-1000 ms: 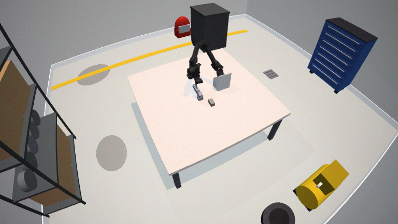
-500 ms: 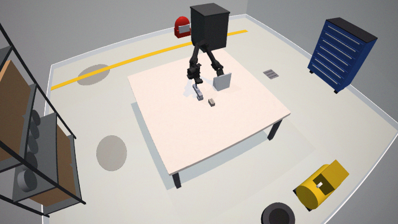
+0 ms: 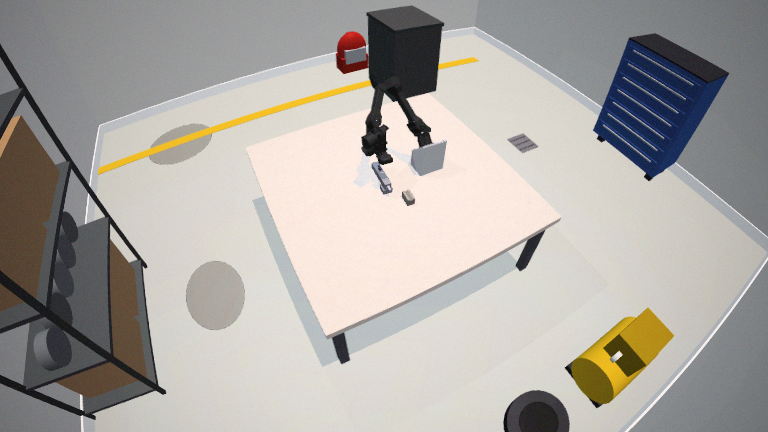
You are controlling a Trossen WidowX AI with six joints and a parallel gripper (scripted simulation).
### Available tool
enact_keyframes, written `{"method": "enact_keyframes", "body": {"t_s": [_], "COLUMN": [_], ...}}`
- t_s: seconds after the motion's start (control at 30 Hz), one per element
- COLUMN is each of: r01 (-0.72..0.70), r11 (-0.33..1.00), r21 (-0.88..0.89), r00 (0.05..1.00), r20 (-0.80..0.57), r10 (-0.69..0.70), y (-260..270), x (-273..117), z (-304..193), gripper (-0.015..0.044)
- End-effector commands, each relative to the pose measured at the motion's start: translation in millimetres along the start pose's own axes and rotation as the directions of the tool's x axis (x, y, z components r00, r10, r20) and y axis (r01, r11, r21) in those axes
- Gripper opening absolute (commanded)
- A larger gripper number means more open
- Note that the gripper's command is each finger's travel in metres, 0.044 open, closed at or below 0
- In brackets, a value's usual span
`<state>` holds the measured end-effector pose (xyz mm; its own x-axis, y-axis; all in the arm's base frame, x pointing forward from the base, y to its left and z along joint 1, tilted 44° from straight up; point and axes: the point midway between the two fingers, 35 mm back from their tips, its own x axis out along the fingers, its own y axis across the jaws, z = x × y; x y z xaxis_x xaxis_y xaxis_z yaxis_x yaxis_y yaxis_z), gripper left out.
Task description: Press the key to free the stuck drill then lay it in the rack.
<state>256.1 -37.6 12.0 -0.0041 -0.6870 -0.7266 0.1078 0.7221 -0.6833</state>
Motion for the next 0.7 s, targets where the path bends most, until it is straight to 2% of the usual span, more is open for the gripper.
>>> {"method": "enact_keyframes", "body": {"t_s": [0.0, 0.13, 0.33, 0.4, 0.5, 0.67], "r01": [-0.004, -0.003, -0.002, 0.0, 0.004, 0.002], "r11": [1.0, 1.0, 1.0, 0.985, 0.881, 0.527], "r21": [-0.007, -0.006, -0.031, -0.17, -0.474, -0.85], "r00": [1.0, 1.0, 1.0, 1.0, 1.0, 1.0], "r20": [-0.006, -0.007, 0.004, 0.006, 0.008, 0.004], "r10": [0.004, 0.002, 0.002, 0.001, 0.0, 0.002], "y": [4.0, 4.1, 7.4, 22.8, 57.6, 110.5], "x": [-20.1, -64.6, -59.3, -53.0, -36.8, -5.7], "z": [4.0, 8.1, 8.6, 10.5, 12.9, 13.0], "gripper": [0.0131, 0.0236, 0.0394, 0.044, 0.044, 0.044]}}
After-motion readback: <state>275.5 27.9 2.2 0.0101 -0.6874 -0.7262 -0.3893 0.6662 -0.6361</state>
